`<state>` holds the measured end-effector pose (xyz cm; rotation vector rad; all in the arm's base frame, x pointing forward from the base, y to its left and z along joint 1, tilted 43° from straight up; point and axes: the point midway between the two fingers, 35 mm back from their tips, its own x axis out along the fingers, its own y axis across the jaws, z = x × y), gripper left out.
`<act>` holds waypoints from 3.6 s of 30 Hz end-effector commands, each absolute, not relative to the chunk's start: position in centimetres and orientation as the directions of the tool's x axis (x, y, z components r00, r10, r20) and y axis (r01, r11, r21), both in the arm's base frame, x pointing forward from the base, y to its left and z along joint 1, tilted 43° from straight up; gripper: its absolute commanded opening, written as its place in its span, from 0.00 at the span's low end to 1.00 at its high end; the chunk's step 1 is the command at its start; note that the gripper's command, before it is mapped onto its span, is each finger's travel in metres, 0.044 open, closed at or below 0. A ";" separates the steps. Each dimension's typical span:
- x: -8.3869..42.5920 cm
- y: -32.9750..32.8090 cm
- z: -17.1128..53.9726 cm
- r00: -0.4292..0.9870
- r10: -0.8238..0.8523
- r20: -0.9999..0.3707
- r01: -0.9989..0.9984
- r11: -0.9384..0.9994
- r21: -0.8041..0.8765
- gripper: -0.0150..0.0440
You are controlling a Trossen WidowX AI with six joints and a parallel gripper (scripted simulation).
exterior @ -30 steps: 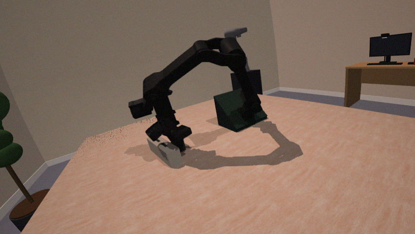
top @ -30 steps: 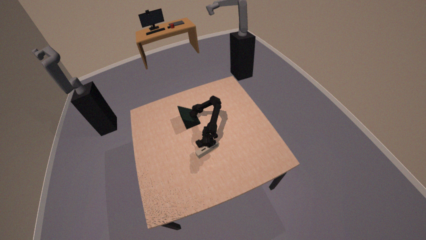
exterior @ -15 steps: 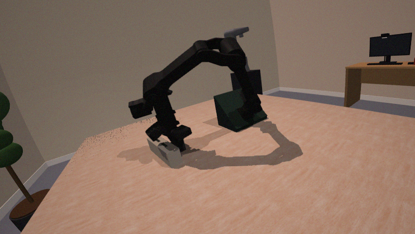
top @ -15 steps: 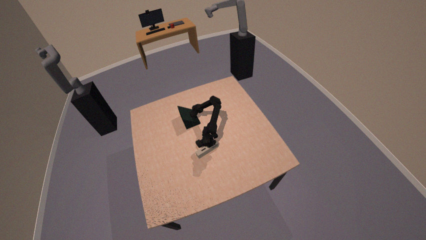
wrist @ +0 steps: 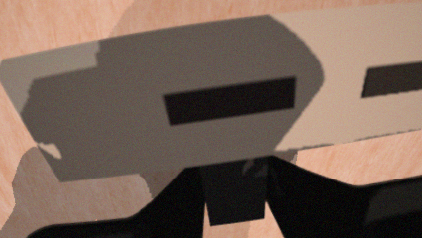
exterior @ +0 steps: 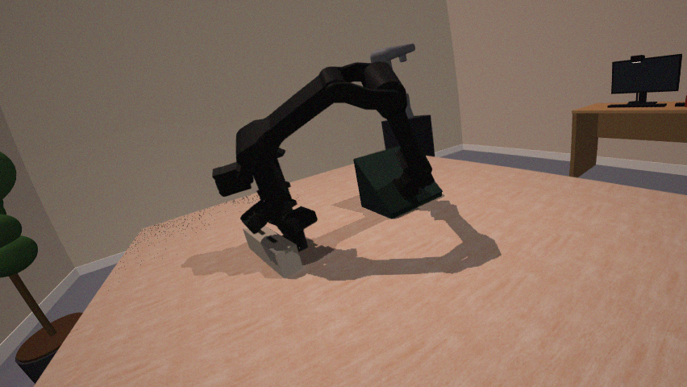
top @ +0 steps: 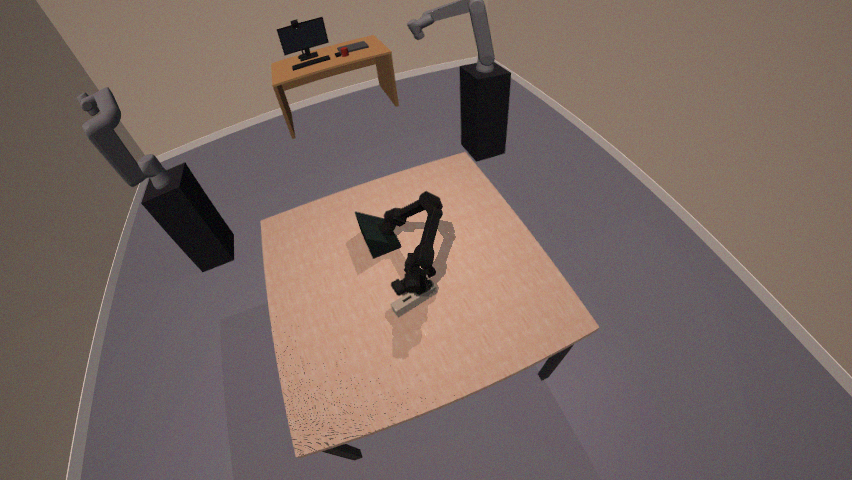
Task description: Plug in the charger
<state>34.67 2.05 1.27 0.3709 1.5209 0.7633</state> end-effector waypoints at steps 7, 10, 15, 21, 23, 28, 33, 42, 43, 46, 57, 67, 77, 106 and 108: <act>35.4 1.9 1.8 -0.092 0.656 -0.749 -0.229 0.718 0.657 0.25; 35.4 1.9 1.8 -0.092 0.656 -0.749 -0.229 0.718 0.657 0.25; 34.7 2.0 1.3 -0.118 0.650 -0.751 -0.213 0.722 0.658 0.25; 34.7 2.0 1.3 -0.118 0.650 -0.751 -0.213 0.722 0.658 0.25; 34.7 2.0 1.3 -0.118 0.650 -0.751 -0.213 0.722 0.658 0.34; 34.7 2.0 1.3 -0.118 0.650 -0.751 -0.213 0.722 0.658 0.57; 34.7 2.0 1.3 -0.118 0.650 -0.751 -0.213 0.722 0.658 0.79; 34.6 2.0 1.3 -0.116 0.650 -0.751 -0.214 0.722 0.658 1.00; 34.6 2.0 1.3 -0.116 0.650 -0.751 -0.214 0.722 0.658 1.00; 34.5 2.0 1.3 -0.114 0.651 -0.751 -0.215 0.721 0.658 1.00; 34.2 1.9 1.2 -0.108 0.652 -0.750 -0.219 0.720 0.658 1.00; 34.0 1.9 1.2 -0.103 0.654 -0.750 -0.222 0.720 0.658 1.00; 33.7 1.8 1.1 -0.097 0.655 -0.749 -0.225 0.719 0.658 1.00; 31.7 1.3 0.8 -0.094 0.655 -0.750 -0.227 0.719 0.657 1.00; 31.5 1.2 0.8 -0.094 0.655 -0.750 -0.227 0.719 0.657 1.00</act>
